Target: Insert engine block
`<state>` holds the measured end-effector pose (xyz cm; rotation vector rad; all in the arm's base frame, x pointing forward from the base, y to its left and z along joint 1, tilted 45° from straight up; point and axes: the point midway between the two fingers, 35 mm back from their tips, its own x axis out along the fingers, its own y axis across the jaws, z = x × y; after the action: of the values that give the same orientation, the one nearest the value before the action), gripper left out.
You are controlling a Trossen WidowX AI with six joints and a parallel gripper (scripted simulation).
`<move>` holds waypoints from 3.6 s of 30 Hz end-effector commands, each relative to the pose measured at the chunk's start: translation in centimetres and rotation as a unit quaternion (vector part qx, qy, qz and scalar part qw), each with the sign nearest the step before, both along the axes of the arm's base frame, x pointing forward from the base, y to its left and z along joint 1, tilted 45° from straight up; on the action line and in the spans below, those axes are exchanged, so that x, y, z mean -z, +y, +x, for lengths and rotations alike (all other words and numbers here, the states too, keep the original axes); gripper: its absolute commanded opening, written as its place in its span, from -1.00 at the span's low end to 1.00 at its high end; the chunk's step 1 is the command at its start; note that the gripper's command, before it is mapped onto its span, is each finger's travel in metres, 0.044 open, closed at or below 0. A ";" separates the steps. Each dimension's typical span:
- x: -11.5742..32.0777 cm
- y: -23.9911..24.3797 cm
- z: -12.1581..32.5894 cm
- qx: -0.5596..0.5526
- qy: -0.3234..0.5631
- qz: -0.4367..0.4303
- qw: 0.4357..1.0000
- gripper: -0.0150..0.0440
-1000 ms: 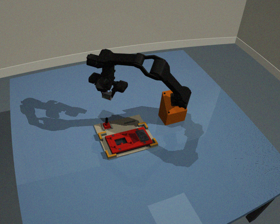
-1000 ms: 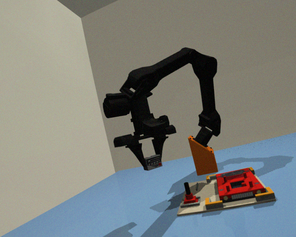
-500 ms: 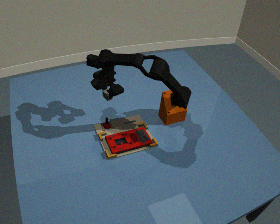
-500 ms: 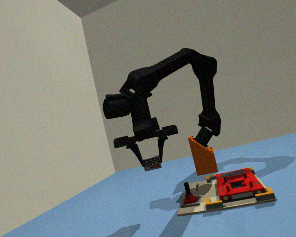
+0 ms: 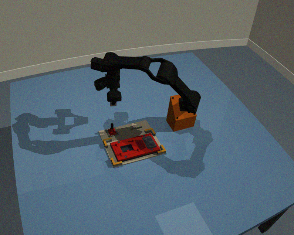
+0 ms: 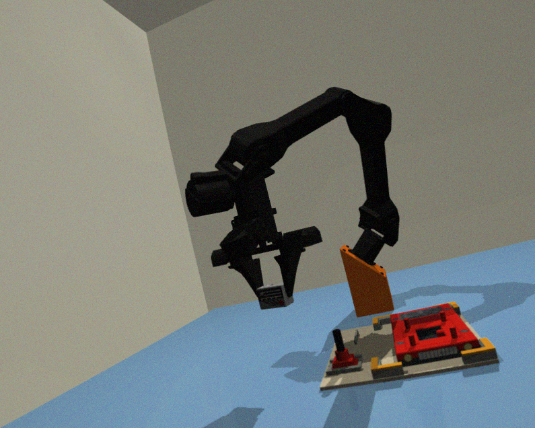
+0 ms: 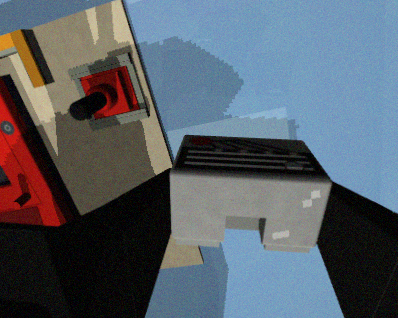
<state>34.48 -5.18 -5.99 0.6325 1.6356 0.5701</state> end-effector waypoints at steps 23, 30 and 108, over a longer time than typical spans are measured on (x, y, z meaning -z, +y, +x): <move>2.1 2.1 -0.4 0.149 0.142 -0.020 0.978 -0.49; 3.2 3.1 -0.5 0.149 0.142 -0.020 0.978 -0.49; 5.1 4.8 -0.8 0.153 0.145 -0.017 0.977 1.00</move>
<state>33.66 -0.34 -11.04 0.9540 1.7686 0.2333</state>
